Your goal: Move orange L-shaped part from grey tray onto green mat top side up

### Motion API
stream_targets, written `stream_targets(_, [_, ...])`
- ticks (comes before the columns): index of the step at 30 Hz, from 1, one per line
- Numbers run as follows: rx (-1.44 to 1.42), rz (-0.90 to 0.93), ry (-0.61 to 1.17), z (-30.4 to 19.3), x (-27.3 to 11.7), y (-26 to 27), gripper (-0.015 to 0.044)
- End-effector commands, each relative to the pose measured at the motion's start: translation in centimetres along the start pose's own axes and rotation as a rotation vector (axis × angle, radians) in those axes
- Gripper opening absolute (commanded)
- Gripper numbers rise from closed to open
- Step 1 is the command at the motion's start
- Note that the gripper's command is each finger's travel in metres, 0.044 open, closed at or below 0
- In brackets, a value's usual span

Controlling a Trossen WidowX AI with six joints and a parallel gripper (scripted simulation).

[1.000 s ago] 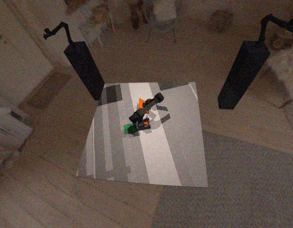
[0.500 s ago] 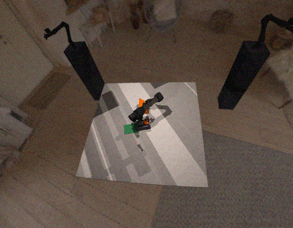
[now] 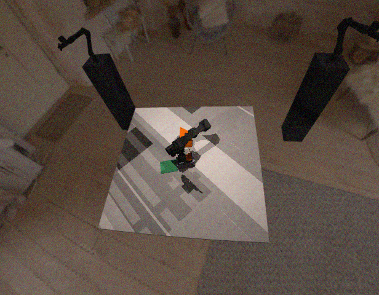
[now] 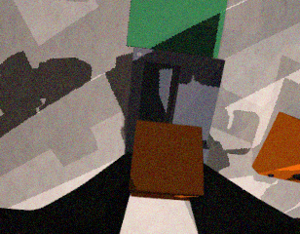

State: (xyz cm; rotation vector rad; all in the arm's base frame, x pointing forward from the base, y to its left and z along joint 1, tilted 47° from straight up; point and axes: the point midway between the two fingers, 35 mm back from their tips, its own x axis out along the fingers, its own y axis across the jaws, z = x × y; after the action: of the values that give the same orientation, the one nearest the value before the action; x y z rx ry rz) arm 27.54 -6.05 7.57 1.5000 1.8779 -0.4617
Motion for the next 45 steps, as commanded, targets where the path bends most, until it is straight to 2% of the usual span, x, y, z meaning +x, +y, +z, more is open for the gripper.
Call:
stream_targets(1, [-0.001,-0.007,0.0,0.1,-0.3,-0.1,0.0])
stream_targets(45, [-0.003,-0.006,-0.01,16.6,-0.3,-1.6,0.0])
